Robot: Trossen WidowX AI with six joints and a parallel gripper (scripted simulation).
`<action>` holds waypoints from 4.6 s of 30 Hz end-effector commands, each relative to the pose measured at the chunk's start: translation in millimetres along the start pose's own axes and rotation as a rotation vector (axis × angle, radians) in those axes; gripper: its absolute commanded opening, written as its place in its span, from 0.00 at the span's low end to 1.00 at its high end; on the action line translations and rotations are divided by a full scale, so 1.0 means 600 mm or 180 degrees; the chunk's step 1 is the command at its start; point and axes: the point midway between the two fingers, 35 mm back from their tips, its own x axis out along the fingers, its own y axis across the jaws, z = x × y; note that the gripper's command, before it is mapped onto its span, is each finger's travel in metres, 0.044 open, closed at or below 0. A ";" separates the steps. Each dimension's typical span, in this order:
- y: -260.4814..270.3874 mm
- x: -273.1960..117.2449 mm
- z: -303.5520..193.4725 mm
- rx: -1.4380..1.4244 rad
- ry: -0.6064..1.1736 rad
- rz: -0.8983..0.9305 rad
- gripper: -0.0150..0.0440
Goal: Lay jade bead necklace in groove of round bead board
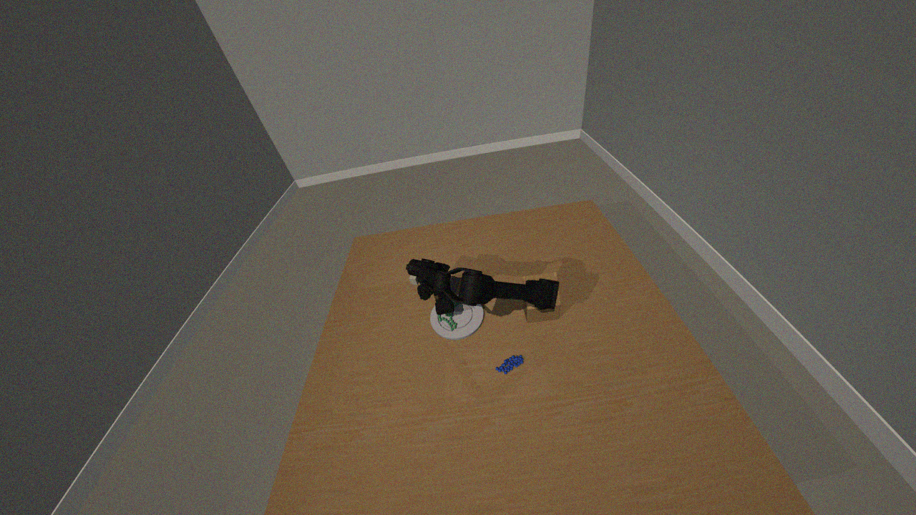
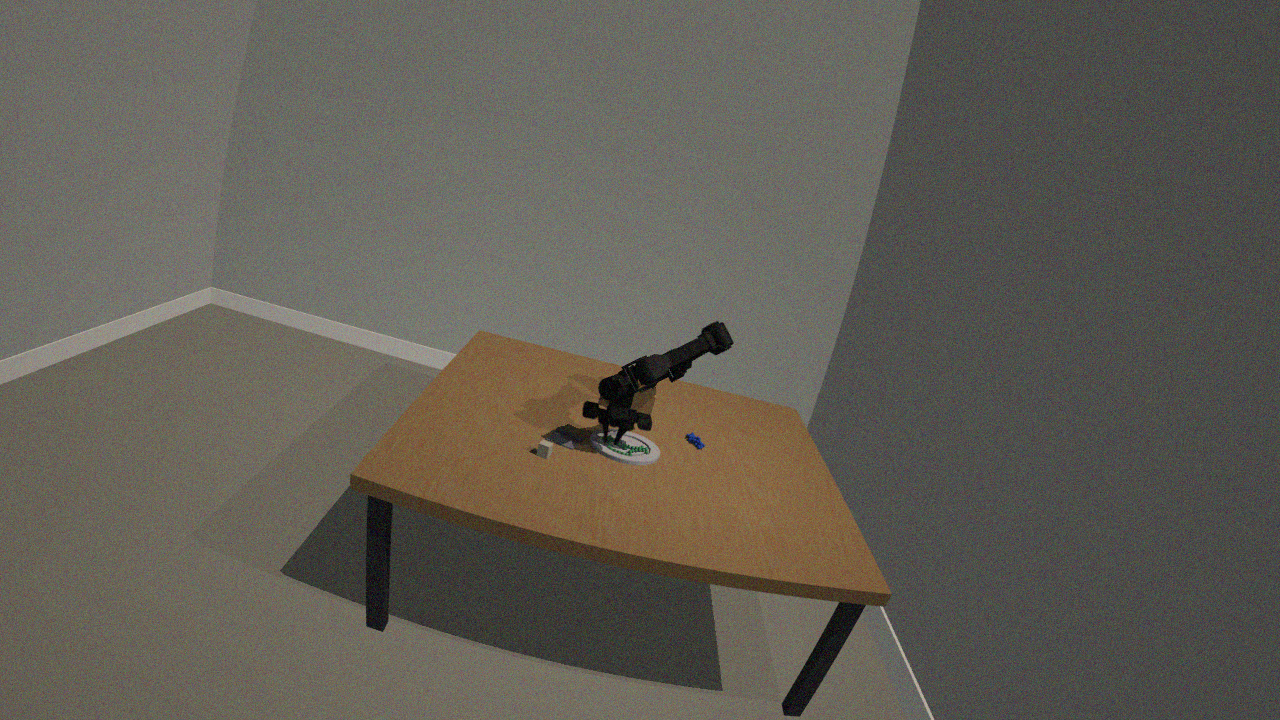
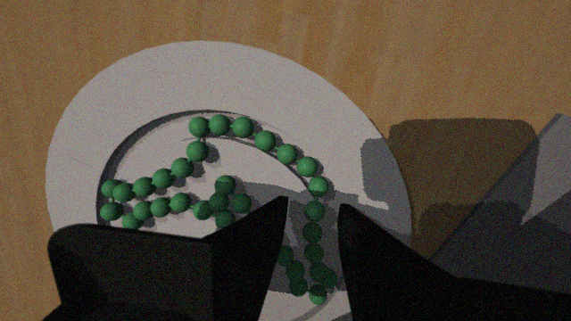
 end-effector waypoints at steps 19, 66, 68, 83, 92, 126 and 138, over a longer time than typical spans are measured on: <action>0.000 0.004 -0.002 0.0008 0.0008 0.0006 0.25; -0.016 -0.001 0.000 0.0036 0.0006 0.0018 0.25; -0.016 0.004 0.000 0.0036 0.0006 0.0019 0.25; -0.013 0.003 0.002 0.0007 0.0001 0.0012 0.74; -0.014 0.002 0.000 0.0028 0.0009 0.0021 1.00; -0.014 0.002 0.000 0.0028 0.0009 0.0021 1.00; -0.015 -0.041 -0.011 0.0452 0.0009 0.0012 0.94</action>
